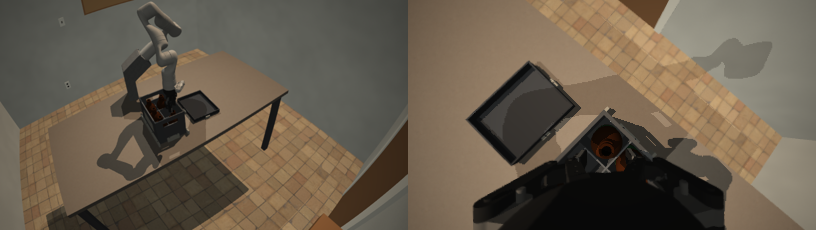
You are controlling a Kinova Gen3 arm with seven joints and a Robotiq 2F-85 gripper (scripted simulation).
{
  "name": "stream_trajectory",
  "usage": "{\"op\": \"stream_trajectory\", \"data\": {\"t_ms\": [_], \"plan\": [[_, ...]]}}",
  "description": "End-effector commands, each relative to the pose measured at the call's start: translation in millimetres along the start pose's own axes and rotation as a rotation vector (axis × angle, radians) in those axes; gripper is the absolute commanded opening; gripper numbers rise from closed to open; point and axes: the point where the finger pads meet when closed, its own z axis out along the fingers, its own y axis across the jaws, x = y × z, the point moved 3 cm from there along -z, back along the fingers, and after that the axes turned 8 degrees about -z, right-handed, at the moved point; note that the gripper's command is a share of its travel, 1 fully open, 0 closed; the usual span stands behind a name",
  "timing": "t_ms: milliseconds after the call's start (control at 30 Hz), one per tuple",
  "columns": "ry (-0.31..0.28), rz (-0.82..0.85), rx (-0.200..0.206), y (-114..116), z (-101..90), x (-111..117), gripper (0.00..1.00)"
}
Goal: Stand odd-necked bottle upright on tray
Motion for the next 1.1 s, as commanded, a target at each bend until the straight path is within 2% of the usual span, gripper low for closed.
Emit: {"op": "stream_trajectory", "data": {"t_ms": [0,1067], "plan": [[0.0,0.0,-0.002,0.6,-1.0,0.1,0.64],[0.0,0.0,-0.002,0.6,2.5,0.1,0.64]]}}
